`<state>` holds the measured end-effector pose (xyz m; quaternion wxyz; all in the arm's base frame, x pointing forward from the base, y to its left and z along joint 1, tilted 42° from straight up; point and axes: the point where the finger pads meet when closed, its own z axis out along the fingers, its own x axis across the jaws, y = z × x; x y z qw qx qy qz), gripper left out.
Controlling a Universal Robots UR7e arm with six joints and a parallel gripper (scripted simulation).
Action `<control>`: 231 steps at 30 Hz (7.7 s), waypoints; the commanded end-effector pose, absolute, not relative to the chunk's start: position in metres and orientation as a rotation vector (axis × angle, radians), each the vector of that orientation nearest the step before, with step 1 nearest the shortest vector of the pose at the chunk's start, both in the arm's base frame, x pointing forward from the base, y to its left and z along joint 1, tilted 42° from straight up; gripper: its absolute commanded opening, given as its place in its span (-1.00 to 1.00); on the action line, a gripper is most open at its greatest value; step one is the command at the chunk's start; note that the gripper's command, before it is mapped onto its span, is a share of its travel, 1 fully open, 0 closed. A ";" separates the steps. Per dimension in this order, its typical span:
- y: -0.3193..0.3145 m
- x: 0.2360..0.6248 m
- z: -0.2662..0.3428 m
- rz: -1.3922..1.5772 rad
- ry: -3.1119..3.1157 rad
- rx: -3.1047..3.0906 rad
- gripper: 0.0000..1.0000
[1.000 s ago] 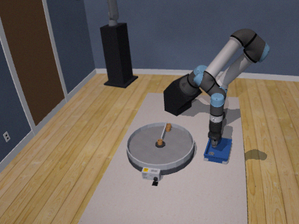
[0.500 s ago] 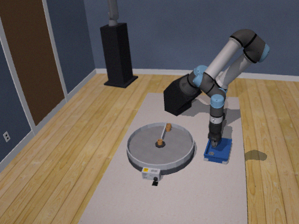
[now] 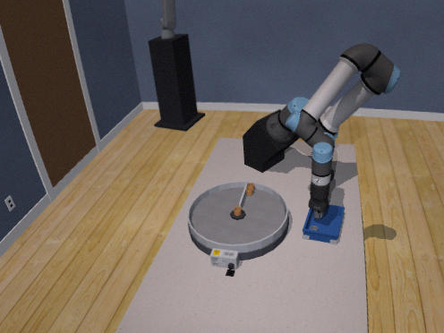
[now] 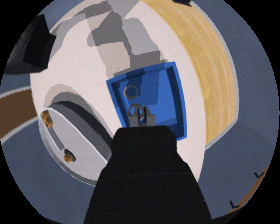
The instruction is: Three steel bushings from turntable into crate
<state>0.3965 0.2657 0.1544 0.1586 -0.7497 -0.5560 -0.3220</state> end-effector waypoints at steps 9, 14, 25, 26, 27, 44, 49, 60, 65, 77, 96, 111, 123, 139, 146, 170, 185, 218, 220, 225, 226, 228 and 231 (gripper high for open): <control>0.271 0.399 0.148 -0.922 -1.590 -2.144 -1.00; 0.271 0.399 0.148 -0.922 -1.590 -2.144 -1.00; 0.276 0.402 0.142 -0.922 -1.590 -2.144 -1.00; 0.276 0.402 0.142 -0.922 -1.590 -2.144 -1.00; 0.276 0.402 0.142 -0.922 -1.590 -2.144 -1.00; 0.281 0.405 0.136 -0.922 -1.590 -2.144 -1.00; 0.281 0.405 0.136 -0.922 -1.590 -2.144 -1.00; 0.286 0.407 0.129 -0.922 -1.590 -2.144 -1.00; 0.286 0.407 0.129 -0.922 -1.590 -2.144 -1.00; 0.288 0.408 0.127 -0.922 -1.590 -2.144 -1.00; 0.288 0.408 0.127 -0.922 -1.590 -2.144 -0.16; 0.288 0.408 0.127 -0.922 -1.590 -2.144 -0.16; 0.288 0.408 0.127 -0.922 -1.590 -2.144 -0.16; 0.288 0.408 0.127 -0.922 -1.590 -2.144 -0.16; 0.288 0.408 0.127 -0.922 -1.590 -2.144 -0.16; 0.288 0.408 0.127 -0.922 -1.590 -2.144 -0.16; 0.285 0.407 0.131 -0.922 -1.590 -2.144 -0.16; 0.278 0.403 0.140 -0.923 -1.590 -2.144 -0.16; 0.278 0.403 0.140 -0.923 -1.590 -2.144 -0.16; 0.276 0.402 0.143 -0.923 -1.590 -2.144 -0.16; 0.275 0.402 0.144 -0.923 -1.590 -2.144 -0.16; 0.275 0.401 0.145 -0.923 -1.590 -2.144 -0.16; 0.275 0.401 0.145 -0.923 -1.590 -2.144 -0.16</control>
